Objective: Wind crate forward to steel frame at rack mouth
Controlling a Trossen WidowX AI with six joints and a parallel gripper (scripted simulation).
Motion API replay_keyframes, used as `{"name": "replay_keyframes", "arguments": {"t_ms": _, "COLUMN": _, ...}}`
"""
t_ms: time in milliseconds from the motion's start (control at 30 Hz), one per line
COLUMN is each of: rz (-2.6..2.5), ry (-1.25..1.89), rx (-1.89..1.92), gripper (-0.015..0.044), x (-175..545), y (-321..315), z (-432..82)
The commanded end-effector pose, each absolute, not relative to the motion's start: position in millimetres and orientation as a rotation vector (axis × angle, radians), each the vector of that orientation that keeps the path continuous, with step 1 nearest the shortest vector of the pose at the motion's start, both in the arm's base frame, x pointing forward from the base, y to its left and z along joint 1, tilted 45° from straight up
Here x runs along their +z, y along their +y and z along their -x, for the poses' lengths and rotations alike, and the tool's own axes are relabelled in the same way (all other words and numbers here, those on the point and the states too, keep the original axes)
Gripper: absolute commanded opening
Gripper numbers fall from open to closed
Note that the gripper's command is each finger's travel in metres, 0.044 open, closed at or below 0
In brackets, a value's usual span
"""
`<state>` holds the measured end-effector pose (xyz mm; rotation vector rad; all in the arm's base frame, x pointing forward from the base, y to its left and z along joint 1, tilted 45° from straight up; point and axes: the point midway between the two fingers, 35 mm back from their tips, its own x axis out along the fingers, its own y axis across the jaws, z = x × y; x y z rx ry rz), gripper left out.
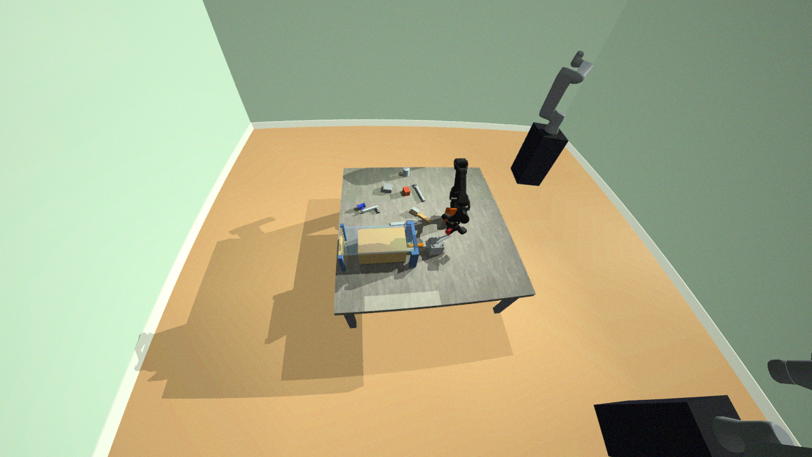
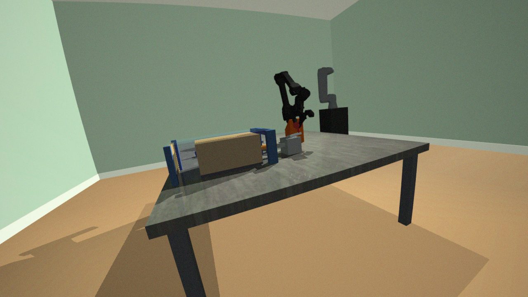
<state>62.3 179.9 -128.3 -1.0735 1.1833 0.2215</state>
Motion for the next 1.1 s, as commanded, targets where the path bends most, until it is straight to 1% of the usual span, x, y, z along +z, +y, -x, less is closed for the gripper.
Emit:
{"name": "replay_keyframes", "arguments": {"t_ms": 0, "rz": 1.095, "ry": 1.163, "rx": 0.197, "gripper": 0.0, "x": -120.2, "y": 169.2, "z": -72.0}}
{"name": "replay_keyframes", "arguments": {"t_ms": 1067, "rz": 1.097, "ry": 1.161, "rx": 0.194, "gripper": 0.0, "x": -103.3, "y": 156.6, "z": -100.8}}
